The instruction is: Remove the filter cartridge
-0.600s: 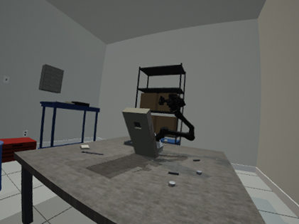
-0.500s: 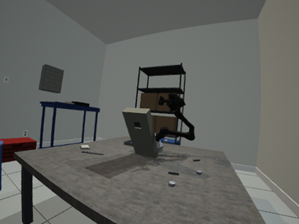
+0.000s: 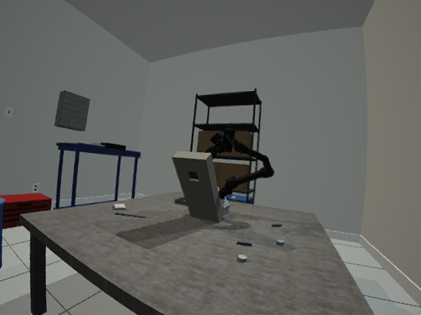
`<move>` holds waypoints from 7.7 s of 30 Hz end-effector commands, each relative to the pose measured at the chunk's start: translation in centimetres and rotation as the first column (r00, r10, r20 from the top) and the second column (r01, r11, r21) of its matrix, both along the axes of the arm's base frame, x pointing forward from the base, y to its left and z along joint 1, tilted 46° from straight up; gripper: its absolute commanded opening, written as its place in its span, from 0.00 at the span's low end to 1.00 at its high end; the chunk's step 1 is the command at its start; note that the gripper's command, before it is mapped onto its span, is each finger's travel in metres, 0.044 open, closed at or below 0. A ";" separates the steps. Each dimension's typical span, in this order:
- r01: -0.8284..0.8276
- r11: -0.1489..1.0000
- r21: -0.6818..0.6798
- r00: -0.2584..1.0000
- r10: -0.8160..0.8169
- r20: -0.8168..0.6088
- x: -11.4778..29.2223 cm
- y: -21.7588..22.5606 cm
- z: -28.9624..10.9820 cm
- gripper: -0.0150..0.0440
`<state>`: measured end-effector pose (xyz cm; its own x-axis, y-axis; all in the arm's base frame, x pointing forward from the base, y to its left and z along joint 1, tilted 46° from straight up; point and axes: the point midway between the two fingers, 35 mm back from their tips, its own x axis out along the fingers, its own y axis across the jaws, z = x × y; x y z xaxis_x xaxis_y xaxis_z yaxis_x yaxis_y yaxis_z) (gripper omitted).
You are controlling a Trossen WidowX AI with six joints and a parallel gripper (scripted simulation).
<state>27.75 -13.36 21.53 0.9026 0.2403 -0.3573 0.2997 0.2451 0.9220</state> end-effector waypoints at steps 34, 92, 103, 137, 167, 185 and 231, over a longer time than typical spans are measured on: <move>-0.149 0.905 0.399 0.947 0.247 -0.205 3.7 4.2 -7.0 0.41; -0.150 0.902 0.404 0.950 0.245 -0.195 6.0 6.0 -7.9 0.41; -0.150 0.902 0.404 0.950 0.245 -0.195 6.0 6.1 -8.0 0.41; -0.151 0.902 0.404 0.950 0.245 -0.194 6.9 6.8 -8.5 0.41; -0.152 0.902 0.404 0.952 0.243 -0.185 6.8 6.7 -8.4 0.25; -0.418 0.905 -0.079 0.908 0.417 -0.024 7.2 7.1 -8.7 0.25; -0.337 0.184 -0.923 0.596 0.801 -0.058 6.0 5.8 -8.3 0.25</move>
